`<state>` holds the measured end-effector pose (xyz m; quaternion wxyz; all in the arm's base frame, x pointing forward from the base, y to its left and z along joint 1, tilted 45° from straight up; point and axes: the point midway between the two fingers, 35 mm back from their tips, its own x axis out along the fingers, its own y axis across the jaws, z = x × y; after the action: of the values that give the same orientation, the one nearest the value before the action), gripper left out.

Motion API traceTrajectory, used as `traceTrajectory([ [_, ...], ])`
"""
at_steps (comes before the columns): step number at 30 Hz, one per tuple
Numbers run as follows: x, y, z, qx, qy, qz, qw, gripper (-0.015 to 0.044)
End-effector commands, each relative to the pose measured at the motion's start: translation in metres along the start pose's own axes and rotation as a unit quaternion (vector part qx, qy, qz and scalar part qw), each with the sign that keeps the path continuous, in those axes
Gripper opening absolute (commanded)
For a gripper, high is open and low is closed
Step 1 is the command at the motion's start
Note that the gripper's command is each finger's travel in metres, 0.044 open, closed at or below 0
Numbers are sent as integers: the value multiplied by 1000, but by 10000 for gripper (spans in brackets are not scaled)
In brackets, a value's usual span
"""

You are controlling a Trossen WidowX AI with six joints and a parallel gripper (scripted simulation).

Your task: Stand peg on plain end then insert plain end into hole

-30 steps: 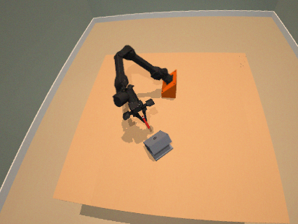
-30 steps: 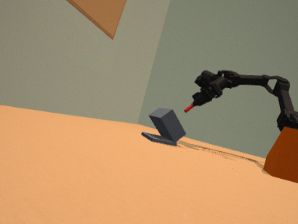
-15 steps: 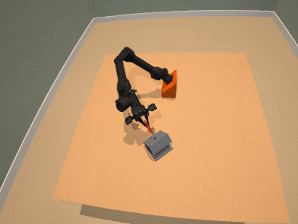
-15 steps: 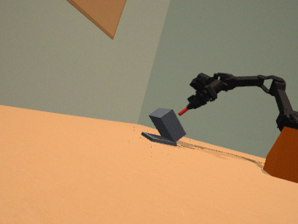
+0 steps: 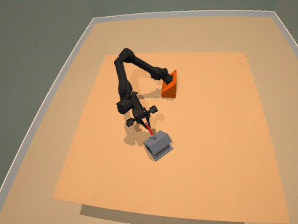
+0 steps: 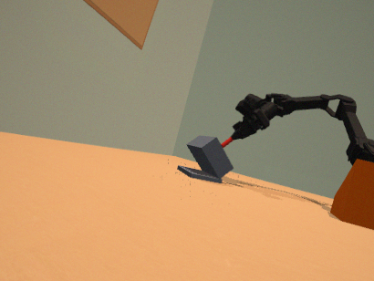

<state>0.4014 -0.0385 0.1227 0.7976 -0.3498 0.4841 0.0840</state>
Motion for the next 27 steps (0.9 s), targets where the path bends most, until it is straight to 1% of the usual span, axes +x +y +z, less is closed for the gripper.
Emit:
traceTrajectory([
  [1,7,1,0,-3,-2,3,1000,0],
  [13,21,2,0,-3,-2,3,1000,0],
  [27,16,0,0,1,0,0,1000,0],
])
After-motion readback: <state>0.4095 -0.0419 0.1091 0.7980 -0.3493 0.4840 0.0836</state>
